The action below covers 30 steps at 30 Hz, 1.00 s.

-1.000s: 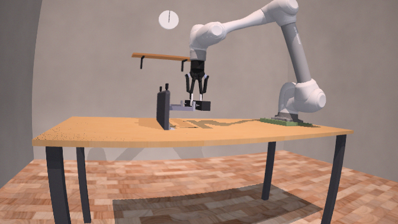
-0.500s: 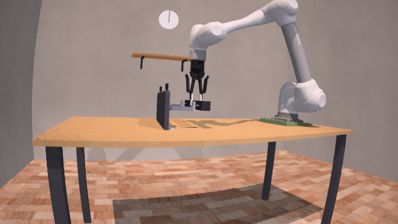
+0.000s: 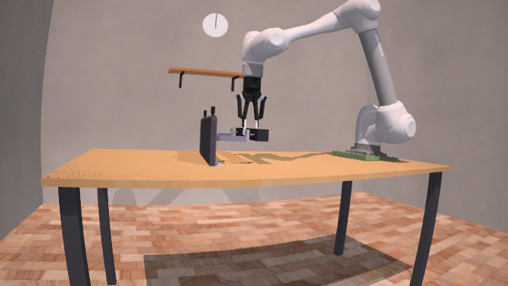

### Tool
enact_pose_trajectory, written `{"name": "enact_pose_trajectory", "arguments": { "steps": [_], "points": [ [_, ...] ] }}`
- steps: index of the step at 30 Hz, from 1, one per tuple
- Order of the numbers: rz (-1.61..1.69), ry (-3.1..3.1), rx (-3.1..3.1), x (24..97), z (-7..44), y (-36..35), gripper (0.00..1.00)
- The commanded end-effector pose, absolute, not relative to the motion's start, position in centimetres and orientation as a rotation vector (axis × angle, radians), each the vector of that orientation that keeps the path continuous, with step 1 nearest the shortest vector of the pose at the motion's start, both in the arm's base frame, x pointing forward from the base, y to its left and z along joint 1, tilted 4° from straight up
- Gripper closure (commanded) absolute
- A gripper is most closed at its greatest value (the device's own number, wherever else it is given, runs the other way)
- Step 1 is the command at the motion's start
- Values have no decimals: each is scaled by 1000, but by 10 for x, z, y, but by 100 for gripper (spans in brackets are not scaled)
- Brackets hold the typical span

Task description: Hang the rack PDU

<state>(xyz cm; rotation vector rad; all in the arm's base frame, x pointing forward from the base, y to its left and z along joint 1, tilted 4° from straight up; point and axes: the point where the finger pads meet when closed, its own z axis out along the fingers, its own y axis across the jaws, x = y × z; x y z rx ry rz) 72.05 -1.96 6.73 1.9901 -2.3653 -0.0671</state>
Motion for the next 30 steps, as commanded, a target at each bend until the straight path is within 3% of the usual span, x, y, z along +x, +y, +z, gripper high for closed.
{"name": "enact_pose_trajectory", "arguments": {
  "steps": [1,30],
  "points": [
    [-67,-2365,1990,720,67,-20,100],
    [-67,-2365,1990,729,67,-21,100]
  ]
}}
